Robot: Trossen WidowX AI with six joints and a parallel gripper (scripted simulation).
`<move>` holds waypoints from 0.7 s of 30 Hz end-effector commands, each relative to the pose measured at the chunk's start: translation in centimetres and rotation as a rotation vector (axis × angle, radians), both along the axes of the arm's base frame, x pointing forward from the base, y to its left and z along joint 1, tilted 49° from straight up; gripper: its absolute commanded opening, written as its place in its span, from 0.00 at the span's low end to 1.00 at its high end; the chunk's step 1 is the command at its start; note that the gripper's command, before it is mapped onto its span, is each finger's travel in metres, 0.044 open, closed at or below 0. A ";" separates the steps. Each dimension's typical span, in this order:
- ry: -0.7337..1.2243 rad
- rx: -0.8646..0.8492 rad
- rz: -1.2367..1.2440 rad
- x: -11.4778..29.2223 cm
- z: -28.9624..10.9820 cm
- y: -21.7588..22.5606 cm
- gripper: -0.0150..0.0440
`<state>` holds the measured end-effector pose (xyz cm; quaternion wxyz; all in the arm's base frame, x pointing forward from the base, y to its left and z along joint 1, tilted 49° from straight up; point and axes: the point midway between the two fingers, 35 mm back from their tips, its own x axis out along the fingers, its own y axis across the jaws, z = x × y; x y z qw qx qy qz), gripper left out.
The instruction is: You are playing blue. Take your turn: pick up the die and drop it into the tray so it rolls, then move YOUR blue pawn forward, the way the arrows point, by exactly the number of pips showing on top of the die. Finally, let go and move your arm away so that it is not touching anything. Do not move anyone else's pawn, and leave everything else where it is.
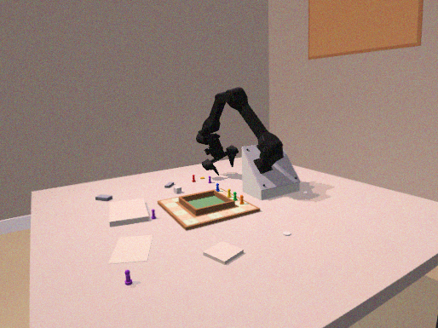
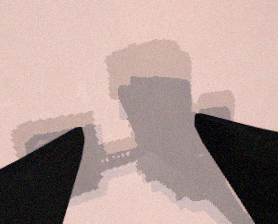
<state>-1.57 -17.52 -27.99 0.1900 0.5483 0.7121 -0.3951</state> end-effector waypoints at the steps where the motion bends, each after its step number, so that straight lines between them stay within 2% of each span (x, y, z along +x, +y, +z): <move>1: -0.012 0.003 0.008 0.2 0.0 -0.1 0.89; 5: -0.265 0.059 0.182 4.8 0.8 -1.7 0.72; 12: -0.805 0.167 0.581 15.5 3.8 -2.9 0.72; 21: -1.438 0.266 1.057 28.0 9.6 0.2 0.72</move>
